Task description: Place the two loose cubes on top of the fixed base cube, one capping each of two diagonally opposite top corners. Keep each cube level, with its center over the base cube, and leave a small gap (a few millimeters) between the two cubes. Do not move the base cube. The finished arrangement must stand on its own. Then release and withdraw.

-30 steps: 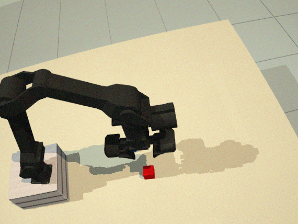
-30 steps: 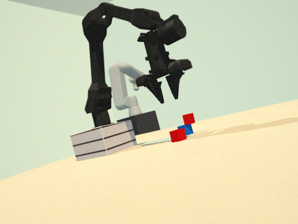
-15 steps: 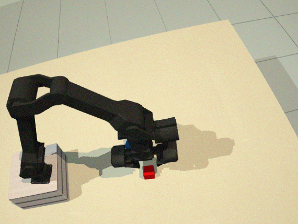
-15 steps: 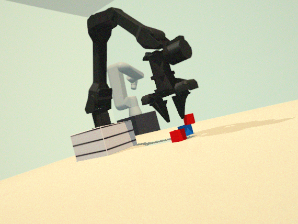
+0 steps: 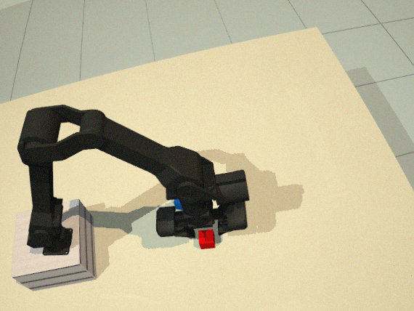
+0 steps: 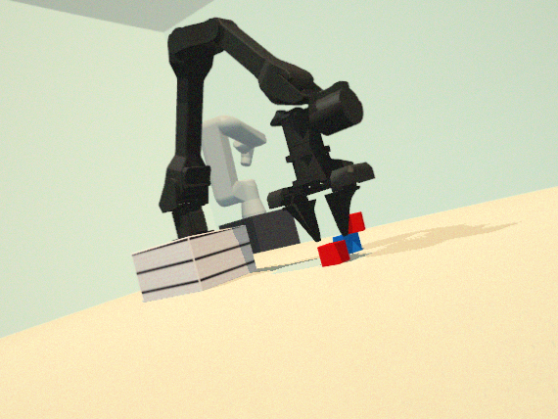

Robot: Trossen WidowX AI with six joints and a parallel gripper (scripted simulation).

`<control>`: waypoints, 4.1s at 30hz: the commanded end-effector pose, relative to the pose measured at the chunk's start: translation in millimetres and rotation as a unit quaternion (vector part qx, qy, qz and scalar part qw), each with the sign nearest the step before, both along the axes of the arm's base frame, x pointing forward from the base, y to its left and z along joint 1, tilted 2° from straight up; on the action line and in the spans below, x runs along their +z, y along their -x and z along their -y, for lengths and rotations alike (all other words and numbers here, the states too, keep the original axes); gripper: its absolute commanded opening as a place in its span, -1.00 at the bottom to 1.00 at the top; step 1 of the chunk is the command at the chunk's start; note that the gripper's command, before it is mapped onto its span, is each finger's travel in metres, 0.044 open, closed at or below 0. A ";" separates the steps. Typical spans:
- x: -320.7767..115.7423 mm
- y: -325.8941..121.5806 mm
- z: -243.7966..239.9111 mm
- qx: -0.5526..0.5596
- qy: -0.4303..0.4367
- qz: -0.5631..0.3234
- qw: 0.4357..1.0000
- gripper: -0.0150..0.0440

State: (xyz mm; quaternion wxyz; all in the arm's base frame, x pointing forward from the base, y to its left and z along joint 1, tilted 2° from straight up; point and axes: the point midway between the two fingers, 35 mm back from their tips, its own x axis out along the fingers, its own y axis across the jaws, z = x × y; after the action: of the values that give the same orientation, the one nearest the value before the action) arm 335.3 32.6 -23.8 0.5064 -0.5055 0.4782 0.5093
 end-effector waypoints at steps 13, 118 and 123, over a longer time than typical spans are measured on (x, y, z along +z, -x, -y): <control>-24.2 3.0 0.0 0.002 0.002 -0.005 1.000 0.23; 64.0 79.7 -94.8 -0.515 -0.011 -0.026 0.857 -0.14; 49.3 80.5 -94.7 -0.516 -0.011 -0.026 0.856 -0.14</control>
State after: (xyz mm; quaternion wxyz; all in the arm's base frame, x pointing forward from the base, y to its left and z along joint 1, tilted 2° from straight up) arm 257.6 127.9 37.7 0.6929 -0.1701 0.6728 0.1955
